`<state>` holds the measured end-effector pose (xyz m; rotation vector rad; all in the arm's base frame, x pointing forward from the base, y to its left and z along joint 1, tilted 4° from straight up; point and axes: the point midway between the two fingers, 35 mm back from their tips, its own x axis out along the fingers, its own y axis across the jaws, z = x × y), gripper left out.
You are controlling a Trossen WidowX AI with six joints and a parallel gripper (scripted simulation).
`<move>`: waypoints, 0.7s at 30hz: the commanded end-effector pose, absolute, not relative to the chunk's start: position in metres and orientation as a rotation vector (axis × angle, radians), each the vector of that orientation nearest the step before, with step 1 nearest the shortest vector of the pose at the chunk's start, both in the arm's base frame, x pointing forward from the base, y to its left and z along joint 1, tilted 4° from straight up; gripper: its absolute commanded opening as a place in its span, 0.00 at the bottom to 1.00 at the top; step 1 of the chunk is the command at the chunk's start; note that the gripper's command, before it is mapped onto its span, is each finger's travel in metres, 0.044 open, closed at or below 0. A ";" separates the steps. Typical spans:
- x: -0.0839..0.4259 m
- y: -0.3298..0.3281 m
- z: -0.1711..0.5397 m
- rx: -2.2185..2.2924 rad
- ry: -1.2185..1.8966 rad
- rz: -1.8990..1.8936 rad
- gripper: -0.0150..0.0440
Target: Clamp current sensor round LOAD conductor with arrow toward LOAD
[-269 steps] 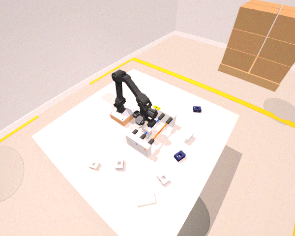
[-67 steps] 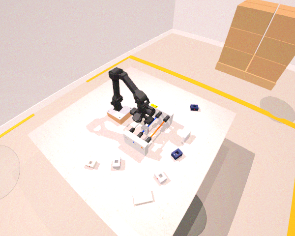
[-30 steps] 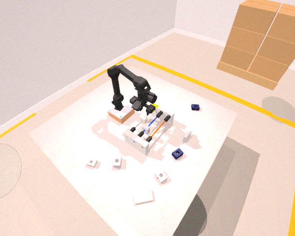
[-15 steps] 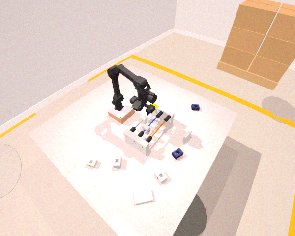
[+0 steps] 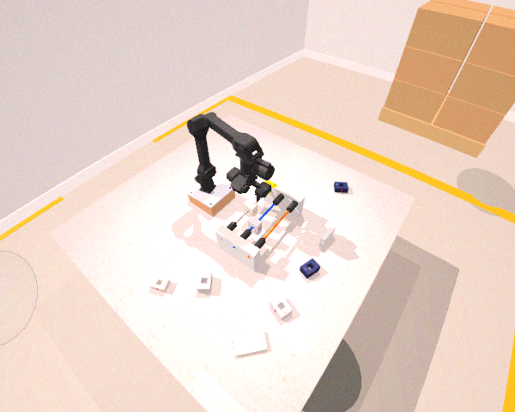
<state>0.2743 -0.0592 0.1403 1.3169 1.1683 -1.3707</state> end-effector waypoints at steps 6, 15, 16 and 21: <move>0.250 -0.009 0.129 0.940 1.124 -1.401 1.00; 0.218 0.039 0.131 0.497 0.890 -1.242 1.00; 0.216 0.044 0.132 0.458 0.857 -1.210 1.00; 0.203 0.067 0.140 0.299 0.684 -1.022 1.00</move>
